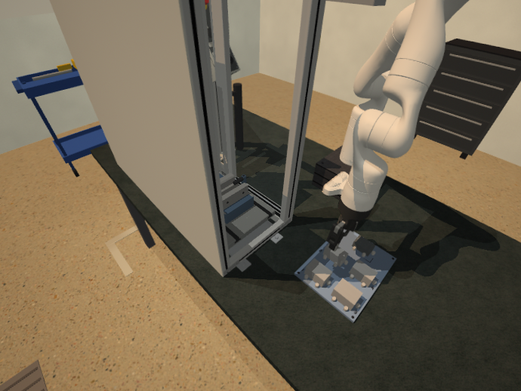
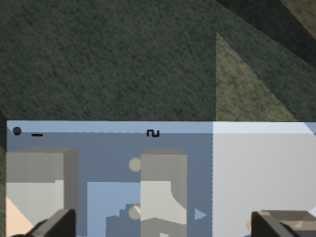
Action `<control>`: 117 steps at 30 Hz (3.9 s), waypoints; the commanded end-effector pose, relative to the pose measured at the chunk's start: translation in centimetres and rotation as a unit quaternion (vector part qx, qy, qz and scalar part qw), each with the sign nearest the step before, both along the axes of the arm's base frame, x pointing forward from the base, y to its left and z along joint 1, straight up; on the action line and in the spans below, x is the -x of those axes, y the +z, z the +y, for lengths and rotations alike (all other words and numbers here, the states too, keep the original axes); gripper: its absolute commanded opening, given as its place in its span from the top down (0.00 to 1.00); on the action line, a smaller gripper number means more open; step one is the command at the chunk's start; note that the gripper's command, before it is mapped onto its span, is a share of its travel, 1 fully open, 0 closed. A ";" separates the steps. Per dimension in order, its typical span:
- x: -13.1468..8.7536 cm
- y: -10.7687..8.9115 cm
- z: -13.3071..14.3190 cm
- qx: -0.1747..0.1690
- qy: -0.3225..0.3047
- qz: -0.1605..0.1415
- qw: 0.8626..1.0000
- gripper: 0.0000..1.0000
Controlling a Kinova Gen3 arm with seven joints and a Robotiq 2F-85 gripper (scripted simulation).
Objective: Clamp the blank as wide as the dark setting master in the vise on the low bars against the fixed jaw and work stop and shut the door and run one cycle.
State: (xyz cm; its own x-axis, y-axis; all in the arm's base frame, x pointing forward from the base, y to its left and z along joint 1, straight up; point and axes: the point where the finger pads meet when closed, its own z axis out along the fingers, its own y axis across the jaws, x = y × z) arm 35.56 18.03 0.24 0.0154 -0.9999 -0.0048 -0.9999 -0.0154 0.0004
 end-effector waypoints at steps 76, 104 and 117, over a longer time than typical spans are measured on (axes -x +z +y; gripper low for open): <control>0.0 -5.5 0.1 0.000 0.000 -0.001 1.000 0.00; 0.0 -5.3 0.1 0.000 0.000 -0.001 1.000 0.90; 0.0 -5.3 0.1 0.000 0.000 -0.001 1.000 0.90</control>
